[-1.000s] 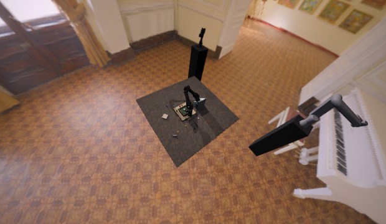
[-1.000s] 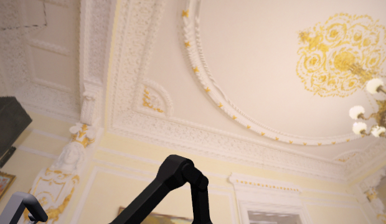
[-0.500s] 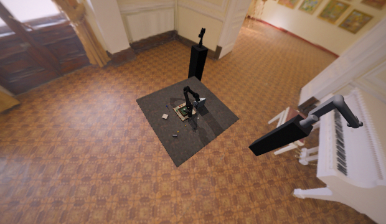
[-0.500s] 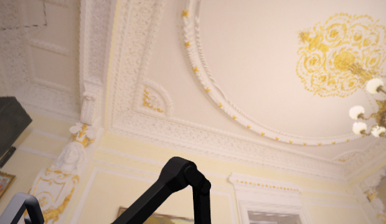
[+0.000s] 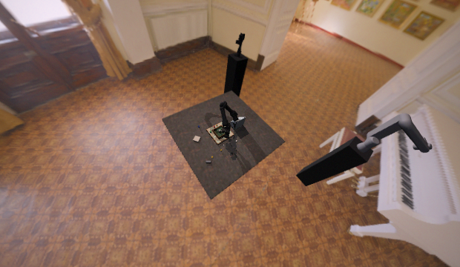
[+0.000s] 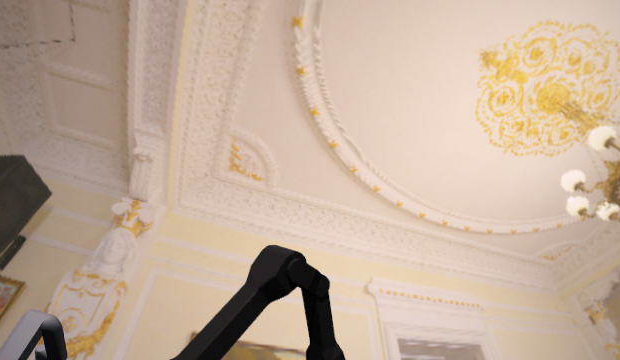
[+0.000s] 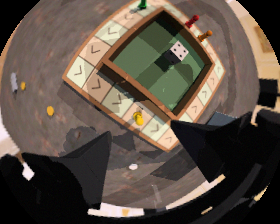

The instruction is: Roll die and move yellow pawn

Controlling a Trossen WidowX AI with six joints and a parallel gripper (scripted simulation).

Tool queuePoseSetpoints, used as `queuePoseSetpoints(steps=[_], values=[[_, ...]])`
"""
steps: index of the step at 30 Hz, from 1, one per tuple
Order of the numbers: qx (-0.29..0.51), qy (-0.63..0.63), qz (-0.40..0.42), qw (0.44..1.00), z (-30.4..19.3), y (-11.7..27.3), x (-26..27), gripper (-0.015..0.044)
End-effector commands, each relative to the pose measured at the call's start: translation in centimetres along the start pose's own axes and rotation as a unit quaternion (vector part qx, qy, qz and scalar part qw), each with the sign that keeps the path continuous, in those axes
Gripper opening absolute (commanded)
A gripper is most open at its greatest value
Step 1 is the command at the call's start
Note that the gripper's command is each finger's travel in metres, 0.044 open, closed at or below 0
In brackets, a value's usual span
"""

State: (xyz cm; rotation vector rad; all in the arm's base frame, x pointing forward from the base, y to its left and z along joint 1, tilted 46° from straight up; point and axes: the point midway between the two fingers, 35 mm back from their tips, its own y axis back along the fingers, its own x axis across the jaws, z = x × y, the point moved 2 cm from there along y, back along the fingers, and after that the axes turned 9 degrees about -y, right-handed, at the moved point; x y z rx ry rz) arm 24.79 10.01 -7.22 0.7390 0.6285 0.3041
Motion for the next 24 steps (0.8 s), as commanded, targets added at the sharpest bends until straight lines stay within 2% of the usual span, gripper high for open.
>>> queuePoseSetpoints(steps=[1,4,11,16,17,24], values=[[0.002,-0.004,0.001,1.000,0.1,1.2,0.0,0.0440],[0.002,0.017,0.001,1.000,0.4,1.8,-0.7,0.0440],[0.003,0.234,0.001,0.972,2.8,7.3,-8.0,0.0440],[0.003,0.366,-0.001,0.931,4.0,9.3,-13.2,0.0440],[0.001,0.299,0.001,0.954,3.5,8.5,-10.5,0.0440],[0.001,0.299,0.001,0.954,3.5,8.5,-10.5,0.0440]])
